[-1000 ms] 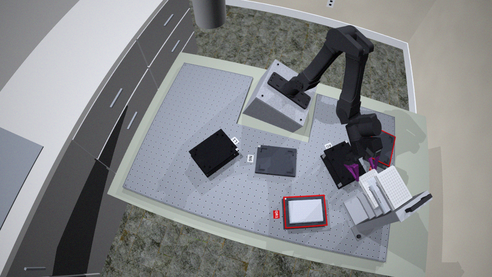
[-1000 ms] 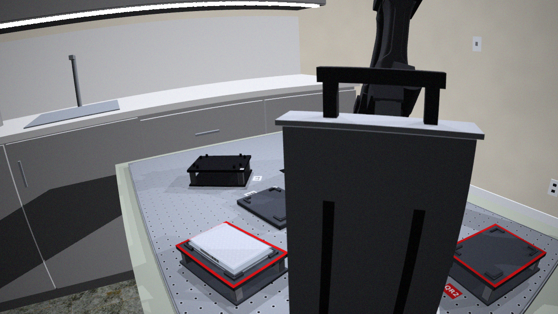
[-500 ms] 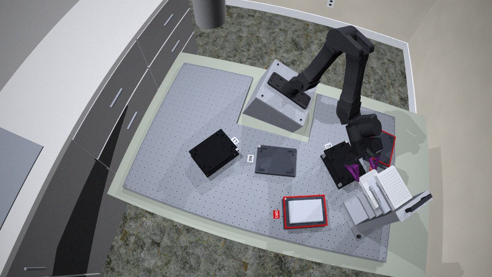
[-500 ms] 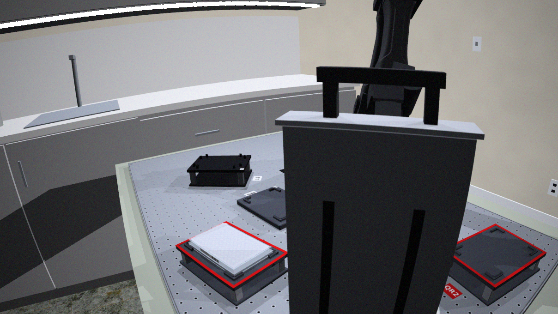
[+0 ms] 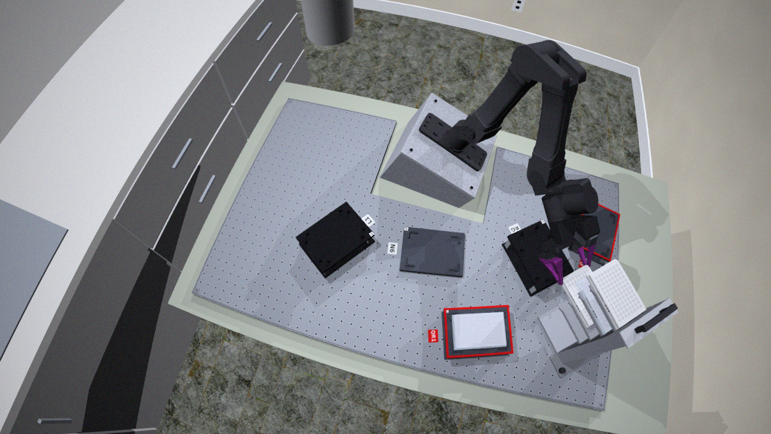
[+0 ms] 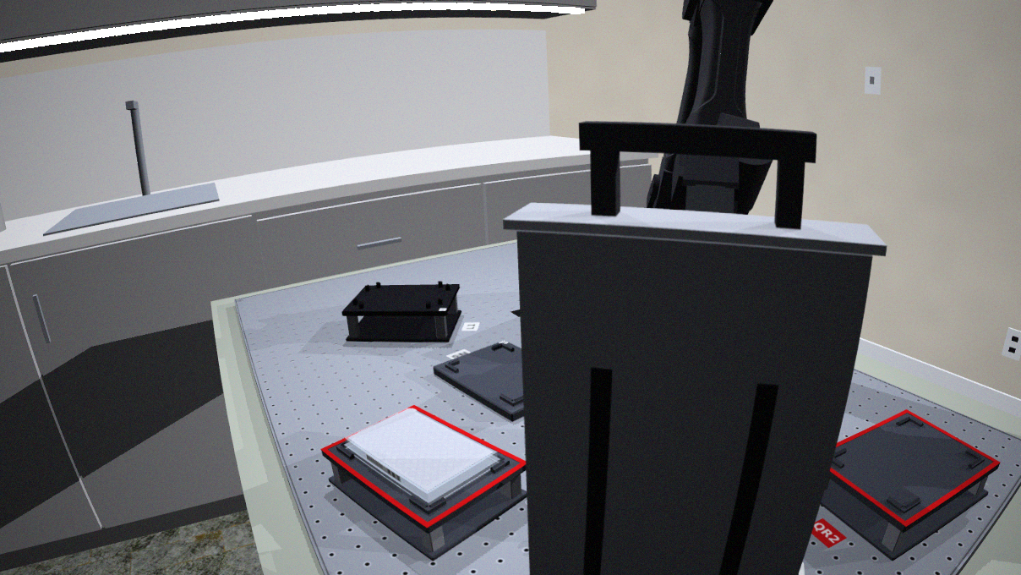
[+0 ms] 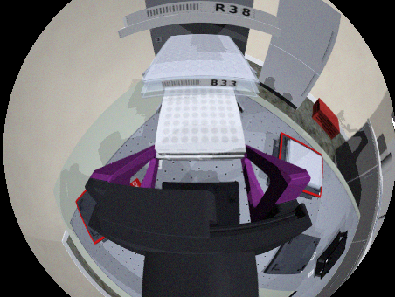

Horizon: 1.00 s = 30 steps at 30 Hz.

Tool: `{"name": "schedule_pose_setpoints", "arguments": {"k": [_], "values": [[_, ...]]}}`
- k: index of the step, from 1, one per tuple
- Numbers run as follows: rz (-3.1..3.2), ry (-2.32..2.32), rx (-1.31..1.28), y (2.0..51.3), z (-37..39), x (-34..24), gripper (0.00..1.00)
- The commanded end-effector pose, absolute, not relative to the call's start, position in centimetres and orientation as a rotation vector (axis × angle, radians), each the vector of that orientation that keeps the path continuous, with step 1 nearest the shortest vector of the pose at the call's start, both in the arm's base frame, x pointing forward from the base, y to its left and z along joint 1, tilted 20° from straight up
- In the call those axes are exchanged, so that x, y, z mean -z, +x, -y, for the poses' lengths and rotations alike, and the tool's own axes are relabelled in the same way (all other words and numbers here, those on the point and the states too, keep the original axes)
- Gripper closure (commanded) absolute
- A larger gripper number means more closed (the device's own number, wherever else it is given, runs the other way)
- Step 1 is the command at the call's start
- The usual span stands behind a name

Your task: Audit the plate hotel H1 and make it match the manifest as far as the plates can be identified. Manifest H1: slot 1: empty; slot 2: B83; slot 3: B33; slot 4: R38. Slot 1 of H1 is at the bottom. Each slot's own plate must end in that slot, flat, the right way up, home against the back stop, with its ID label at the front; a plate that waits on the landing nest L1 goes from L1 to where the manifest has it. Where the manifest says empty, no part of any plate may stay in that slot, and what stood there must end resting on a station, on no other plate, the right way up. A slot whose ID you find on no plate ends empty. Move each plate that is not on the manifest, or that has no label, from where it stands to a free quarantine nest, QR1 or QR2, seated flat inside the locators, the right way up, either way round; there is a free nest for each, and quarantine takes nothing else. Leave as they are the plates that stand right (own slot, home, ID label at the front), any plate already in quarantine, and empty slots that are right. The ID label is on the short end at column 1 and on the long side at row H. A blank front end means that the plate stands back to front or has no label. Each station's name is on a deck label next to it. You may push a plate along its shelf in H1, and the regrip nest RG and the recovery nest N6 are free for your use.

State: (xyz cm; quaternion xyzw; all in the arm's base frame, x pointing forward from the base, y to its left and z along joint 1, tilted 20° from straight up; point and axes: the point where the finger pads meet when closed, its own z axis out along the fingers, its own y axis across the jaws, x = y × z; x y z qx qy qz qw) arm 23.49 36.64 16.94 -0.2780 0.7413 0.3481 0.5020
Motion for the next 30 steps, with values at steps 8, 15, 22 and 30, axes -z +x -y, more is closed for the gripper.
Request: {"name": "schedule_pose_setpoints", "arguments": {"k": [8,15,22,30], "values": [[-1.775,-0.665,-0.846,23.72,-36.79,-17.55,0.00],[-1.775,-0.665,-0.846,23.72,-36.79,-17.55,0.00],[-1.775,-0.665,-0.846,23.72,-36.79,-17.55,0.00],[-1.775,-0.665,-0.846,23.72,-36.79,-17.55,0.00]]}}
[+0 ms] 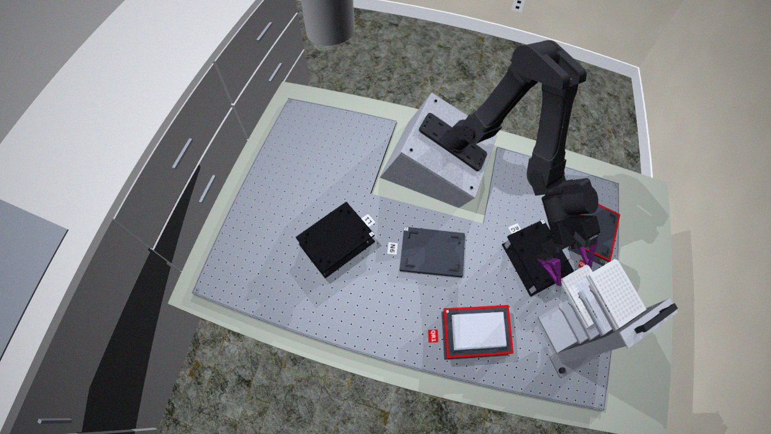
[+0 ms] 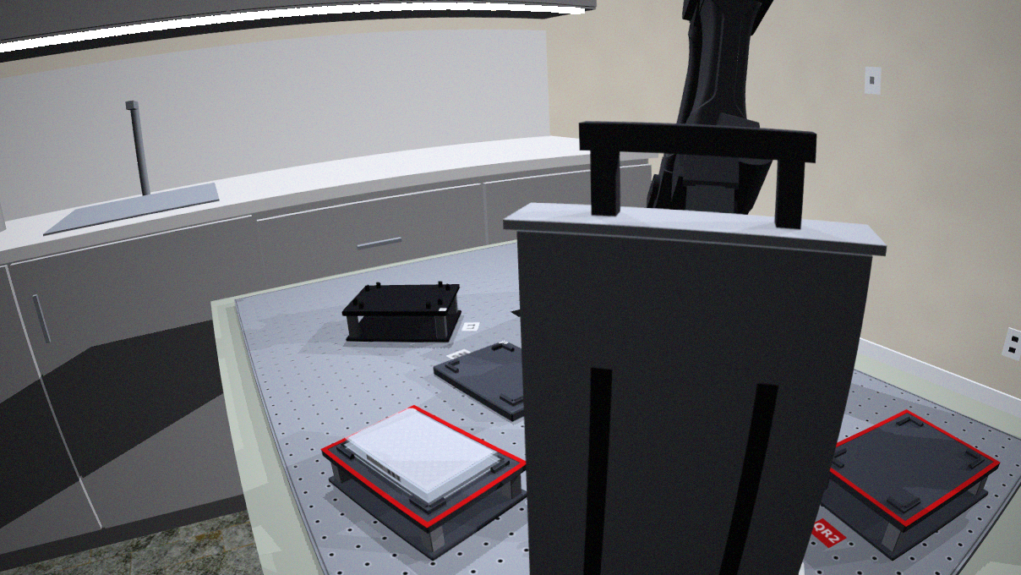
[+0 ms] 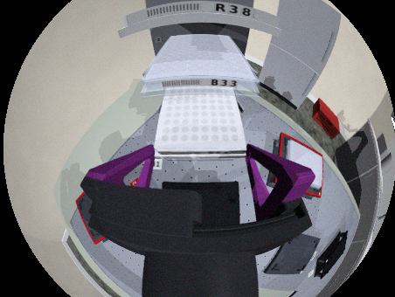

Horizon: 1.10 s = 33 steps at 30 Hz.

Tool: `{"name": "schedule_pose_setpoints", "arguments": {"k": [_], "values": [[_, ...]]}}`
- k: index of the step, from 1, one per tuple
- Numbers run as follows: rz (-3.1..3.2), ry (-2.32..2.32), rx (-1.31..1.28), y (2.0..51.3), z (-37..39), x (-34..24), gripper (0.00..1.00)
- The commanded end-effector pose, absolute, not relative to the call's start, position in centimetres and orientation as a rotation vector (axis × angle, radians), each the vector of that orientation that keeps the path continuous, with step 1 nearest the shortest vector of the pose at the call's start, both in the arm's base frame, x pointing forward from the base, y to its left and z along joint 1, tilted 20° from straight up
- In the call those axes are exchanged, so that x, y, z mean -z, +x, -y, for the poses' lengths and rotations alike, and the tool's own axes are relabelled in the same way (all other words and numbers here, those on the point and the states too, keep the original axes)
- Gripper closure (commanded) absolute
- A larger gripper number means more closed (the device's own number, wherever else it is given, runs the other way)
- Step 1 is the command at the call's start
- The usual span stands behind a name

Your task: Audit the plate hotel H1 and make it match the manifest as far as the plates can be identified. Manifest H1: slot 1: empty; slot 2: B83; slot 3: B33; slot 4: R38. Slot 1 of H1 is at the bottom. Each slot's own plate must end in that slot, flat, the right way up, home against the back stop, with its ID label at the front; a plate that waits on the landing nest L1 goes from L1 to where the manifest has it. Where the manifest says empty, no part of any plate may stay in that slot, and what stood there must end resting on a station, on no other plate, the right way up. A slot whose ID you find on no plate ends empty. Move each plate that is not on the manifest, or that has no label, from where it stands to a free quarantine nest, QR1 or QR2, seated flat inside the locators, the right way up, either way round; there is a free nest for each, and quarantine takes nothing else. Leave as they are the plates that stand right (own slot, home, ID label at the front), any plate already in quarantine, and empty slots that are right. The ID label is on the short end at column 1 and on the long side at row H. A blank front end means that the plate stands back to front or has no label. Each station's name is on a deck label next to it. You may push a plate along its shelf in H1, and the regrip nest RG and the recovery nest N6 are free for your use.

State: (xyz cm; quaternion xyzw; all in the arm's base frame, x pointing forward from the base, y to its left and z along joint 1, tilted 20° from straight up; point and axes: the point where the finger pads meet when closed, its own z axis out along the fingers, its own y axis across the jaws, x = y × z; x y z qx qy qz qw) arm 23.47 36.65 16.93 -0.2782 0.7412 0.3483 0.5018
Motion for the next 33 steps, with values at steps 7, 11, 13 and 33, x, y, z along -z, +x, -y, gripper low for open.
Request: {"name": "schedule_pose_setpoints", "arguments": {"k": [7,11,13,33], "values": [[-1.775,-0.665,-0.846,23.7,-36.8,-17.6,0.00],[-1.775,-0.665,-0.846,23.7,-36.8,-17.6,0.00],[-1.749,-0.655,-0.853,24.0,-36.4,-19.6,0.00],[-1.774,-0.665,-0.851,21.2,-34.0,-17.3,0.00]]}}
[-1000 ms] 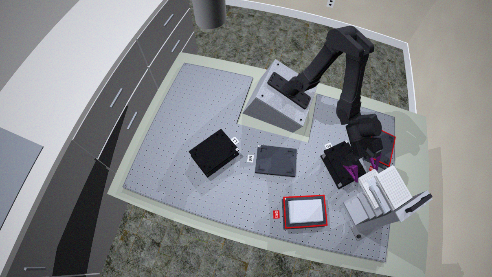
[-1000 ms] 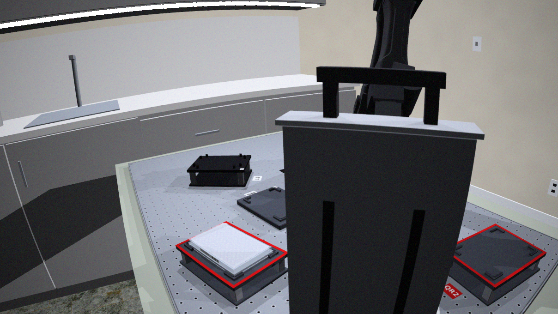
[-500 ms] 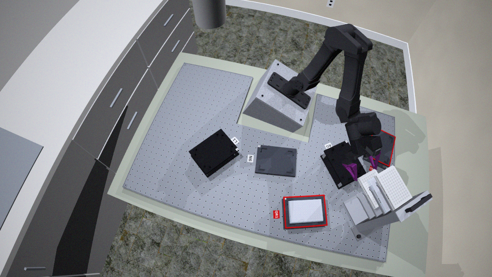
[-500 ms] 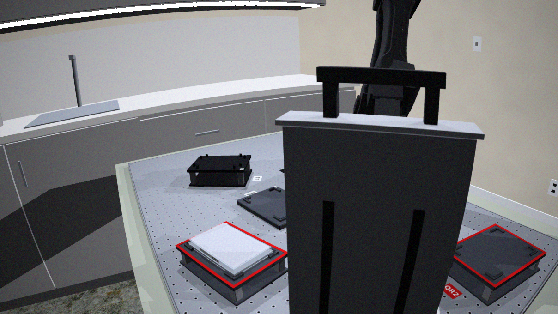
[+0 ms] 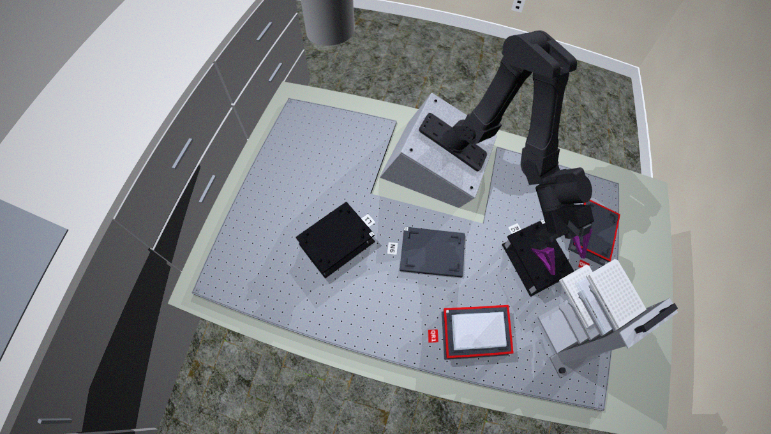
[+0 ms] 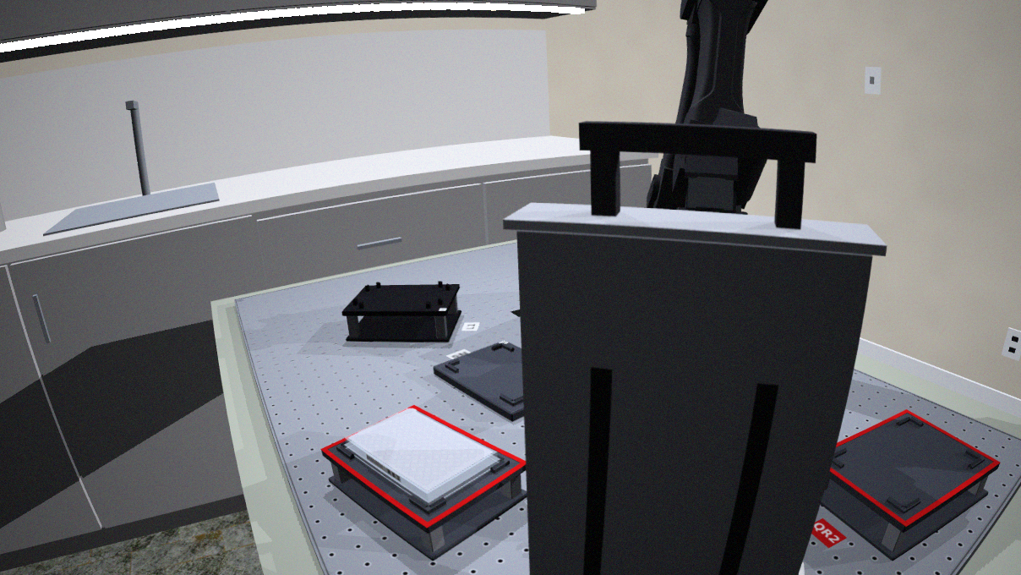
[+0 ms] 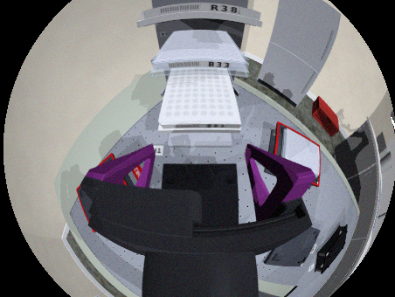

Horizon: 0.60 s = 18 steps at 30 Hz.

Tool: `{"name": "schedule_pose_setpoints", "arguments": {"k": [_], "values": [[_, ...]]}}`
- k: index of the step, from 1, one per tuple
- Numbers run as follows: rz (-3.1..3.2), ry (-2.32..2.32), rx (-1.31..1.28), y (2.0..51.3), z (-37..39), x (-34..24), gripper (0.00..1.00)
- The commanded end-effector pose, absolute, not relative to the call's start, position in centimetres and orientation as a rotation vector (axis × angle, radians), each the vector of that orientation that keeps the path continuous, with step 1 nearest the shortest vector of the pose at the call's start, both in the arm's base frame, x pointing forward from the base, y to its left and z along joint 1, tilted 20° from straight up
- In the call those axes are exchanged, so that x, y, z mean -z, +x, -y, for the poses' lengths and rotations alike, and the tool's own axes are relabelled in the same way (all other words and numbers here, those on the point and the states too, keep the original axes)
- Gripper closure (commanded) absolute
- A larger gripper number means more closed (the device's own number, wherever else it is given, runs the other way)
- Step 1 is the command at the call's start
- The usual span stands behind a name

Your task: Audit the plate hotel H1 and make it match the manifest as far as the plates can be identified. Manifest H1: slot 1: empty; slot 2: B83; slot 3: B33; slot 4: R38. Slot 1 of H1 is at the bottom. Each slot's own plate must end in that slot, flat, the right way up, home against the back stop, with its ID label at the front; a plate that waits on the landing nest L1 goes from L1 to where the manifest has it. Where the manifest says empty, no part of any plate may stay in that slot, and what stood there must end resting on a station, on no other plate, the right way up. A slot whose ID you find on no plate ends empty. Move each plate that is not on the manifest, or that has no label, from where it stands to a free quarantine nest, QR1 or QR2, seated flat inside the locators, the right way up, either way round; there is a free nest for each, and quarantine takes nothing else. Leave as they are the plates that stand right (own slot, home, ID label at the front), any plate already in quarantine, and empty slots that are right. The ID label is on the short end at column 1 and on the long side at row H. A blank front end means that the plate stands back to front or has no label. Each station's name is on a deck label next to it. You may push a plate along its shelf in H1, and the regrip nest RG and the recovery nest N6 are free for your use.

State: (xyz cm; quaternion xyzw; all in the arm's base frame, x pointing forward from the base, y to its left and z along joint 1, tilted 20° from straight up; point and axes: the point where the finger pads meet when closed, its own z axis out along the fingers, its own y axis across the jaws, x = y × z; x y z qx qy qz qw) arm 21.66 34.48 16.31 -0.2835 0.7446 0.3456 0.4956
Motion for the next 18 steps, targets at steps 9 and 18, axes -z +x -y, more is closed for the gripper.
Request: {"name": "schedule_pose_setpoints", "arguments": {"k": [9,18], "values": [[-1.790,-0.666,-0.843,20.3,-32.7,-16.6,0.00],[-1.793,-0.667,-0.840,19.6,-31.8,-16.2,0.00]]}}
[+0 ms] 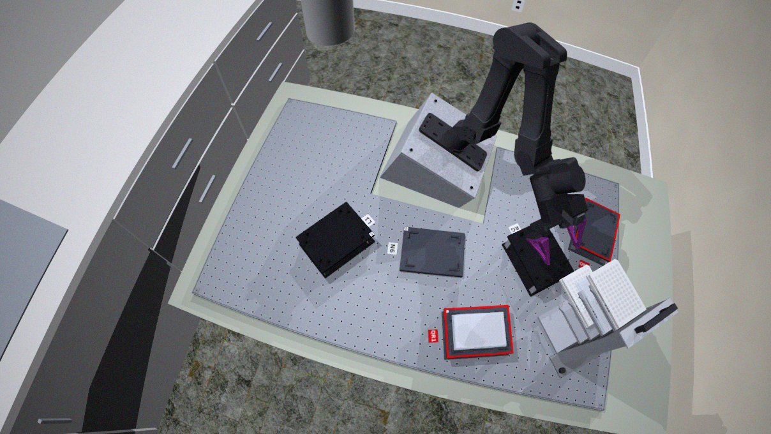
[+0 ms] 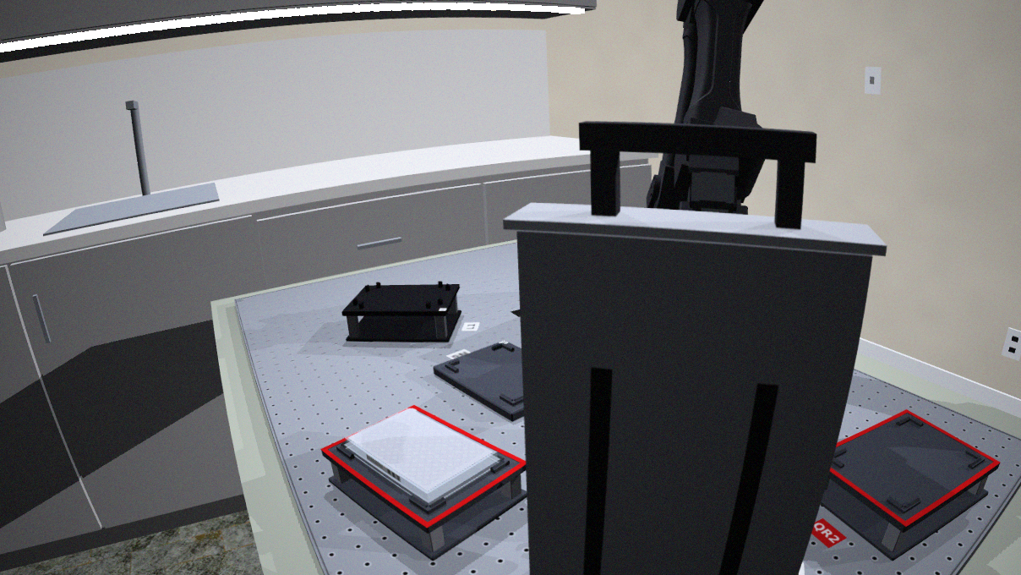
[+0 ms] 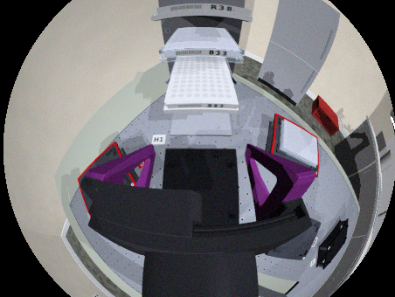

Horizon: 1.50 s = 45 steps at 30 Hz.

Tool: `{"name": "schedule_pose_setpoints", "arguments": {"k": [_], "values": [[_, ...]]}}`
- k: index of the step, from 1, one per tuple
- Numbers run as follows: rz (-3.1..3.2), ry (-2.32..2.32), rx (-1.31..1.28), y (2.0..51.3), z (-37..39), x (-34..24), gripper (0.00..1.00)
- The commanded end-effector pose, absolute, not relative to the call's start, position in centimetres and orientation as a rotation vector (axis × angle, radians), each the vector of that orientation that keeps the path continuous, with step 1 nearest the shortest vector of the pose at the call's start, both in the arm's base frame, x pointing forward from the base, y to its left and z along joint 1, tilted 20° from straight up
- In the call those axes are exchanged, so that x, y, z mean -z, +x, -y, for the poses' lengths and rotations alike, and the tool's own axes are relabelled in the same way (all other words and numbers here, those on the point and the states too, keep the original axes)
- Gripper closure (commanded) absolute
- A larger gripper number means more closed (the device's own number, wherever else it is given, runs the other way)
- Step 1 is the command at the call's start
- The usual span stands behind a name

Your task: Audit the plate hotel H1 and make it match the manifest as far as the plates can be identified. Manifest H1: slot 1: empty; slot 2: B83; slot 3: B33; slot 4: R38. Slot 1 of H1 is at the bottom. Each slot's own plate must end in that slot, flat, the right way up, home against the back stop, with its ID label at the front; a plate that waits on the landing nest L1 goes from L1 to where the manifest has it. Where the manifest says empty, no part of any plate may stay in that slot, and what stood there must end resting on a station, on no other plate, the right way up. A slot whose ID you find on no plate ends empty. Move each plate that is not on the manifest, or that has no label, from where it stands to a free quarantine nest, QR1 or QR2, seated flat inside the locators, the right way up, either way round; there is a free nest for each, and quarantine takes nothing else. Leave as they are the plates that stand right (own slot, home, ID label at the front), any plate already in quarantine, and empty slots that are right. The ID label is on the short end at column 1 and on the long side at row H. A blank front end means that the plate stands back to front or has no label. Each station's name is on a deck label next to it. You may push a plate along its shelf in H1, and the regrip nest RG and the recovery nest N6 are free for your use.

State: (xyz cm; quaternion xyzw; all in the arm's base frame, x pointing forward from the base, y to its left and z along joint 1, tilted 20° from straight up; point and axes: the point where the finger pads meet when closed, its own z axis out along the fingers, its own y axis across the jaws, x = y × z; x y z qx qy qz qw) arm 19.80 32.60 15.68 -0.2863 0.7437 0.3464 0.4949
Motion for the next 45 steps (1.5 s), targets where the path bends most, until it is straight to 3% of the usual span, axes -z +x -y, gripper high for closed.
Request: {"name": "schedule_pose_setpoints", "arguments": {"k": [1,20,25,26,45], "values": [[-1.793,-0.669,-0.841,19.4,-31.7,-16.2,0.00],[-1.793,-0.670,-0.842,17.6,-29.7,-15.4,0.00],[-1.744,-0.639,-0.867,18.2,-30.4,-17.7,0.00],[-1.802,-0.677,-0.838,17.7,-30.1,-14.6,1.00],[-1.777,-0.665,-0.847,18.0,-30.3,-15.7,1.00]]}}
